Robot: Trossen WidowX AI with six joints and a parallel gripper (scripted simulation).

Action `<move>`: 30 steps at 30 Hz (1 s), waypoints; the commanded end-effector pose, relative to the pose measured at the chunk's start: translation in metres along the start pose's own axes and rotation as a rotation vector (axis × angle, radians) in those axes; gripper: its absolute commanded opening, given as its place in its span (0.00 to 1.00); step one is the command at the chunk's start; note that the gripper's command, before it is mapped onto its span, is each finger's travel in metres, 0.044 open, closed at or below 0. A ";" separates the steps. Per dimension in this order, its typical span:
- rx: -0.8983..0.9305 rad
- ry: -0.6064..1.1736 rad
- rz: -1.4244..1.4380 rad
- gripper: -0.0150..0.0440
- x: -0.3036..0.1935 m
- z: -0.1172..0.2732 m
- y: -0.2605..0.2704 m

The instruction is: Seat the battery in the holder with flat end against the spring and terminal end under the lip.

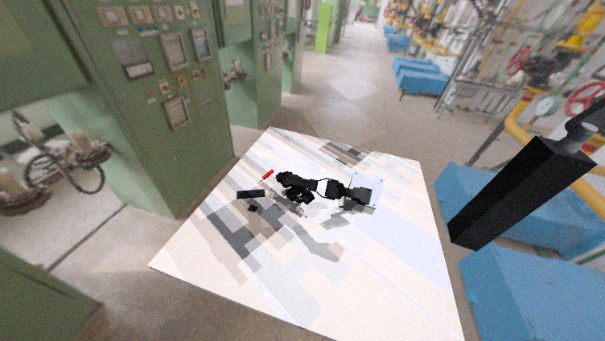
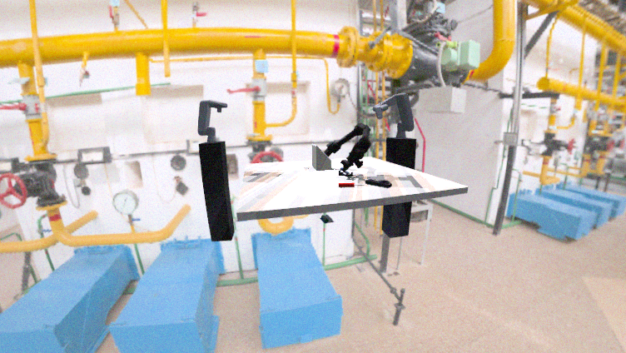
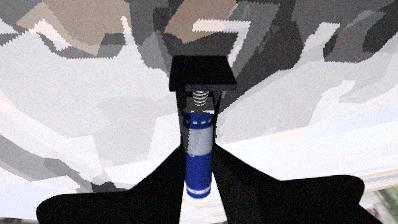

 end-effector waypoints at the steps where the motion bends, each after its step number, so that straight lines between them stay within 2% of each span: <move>1: -0.002 -0.002 -0.004 0.36 0.004 0.002 -0.001; 30: 0.016 0.007 -0.003 0.36 0.019 0.010 -0.004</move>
Point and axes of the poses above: the point midway between the two fingers, 35 mm back from their tips, its own z axis back along the fingers, its own y axis across the jaws, x = y × z, the point moved 8 cm from there along z, back along the fingers, and after that the axes turned 2 degrees about z, right-handed, at the moved point
